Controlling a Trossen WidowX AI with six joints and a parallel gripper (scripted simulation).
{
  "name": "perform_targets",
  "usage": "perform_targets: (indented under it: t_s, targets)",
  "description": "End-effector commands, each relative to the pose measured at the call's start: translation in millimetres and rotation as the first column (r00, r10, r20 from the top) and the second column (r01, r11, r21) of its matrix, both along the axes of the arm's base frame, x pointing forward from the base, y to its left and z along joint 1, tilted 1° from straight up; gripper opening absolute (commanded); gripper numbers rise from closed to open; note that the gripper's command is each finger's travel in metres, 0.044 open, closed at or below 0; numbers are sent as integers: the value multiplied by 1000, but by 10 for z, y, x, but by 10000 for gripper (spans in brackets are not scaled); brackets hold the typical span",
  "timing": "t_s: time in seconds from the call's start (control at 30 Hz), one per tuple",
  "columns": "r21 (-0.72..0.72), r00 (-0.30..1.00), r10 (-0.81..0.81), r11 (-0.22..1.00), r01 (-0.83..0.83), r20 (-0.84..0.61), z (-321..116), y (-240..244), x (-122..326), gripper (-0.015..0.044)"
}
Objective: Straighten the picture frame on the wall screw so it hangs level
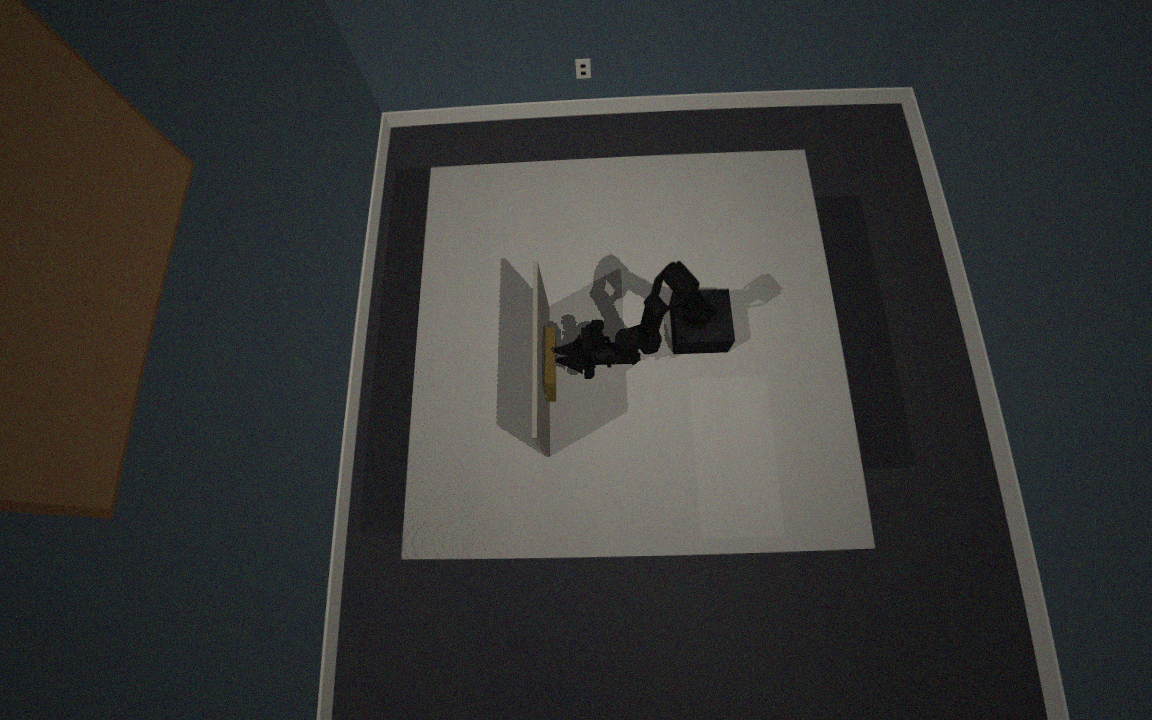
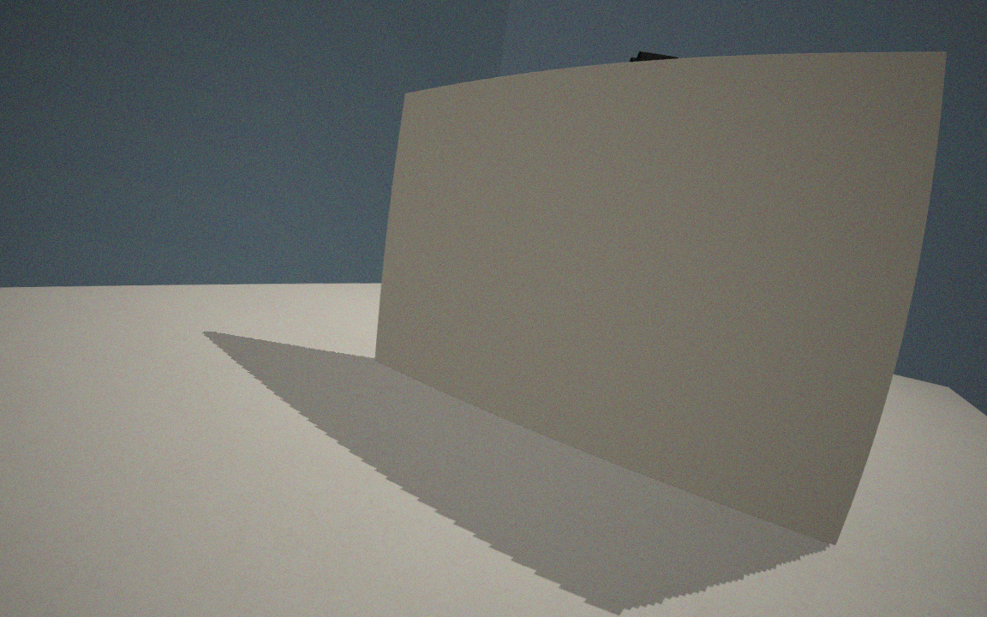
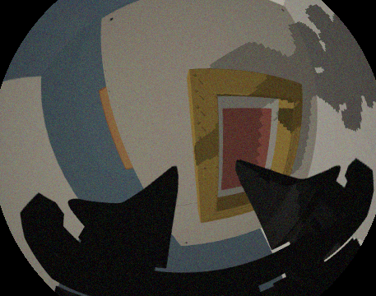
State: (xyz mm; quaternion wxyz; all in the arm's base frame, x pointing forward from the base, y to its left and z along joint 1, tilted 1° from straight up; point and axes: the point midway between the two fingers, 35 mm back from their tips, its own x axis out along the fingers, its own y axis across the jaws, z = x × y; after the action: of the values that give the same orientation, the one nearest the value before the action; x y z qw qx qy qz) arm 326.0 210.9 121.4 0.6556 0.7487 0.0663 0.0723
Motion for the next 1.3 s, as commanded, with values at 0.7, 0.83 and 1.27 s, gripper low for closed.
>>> perform_targets:
  t_s: [0.7, 0.83, 1.27]
  targets:
    - [-3, 1000, 3, 1000, -3, 2, 10, 43, 198, 260]
    - [-3, 1000, 3, 1000, -3, 2, 10, 43, 198, 260]
    - [-3, 1000, 3, 1000, -3, 2, 10, 43, 198, 260]
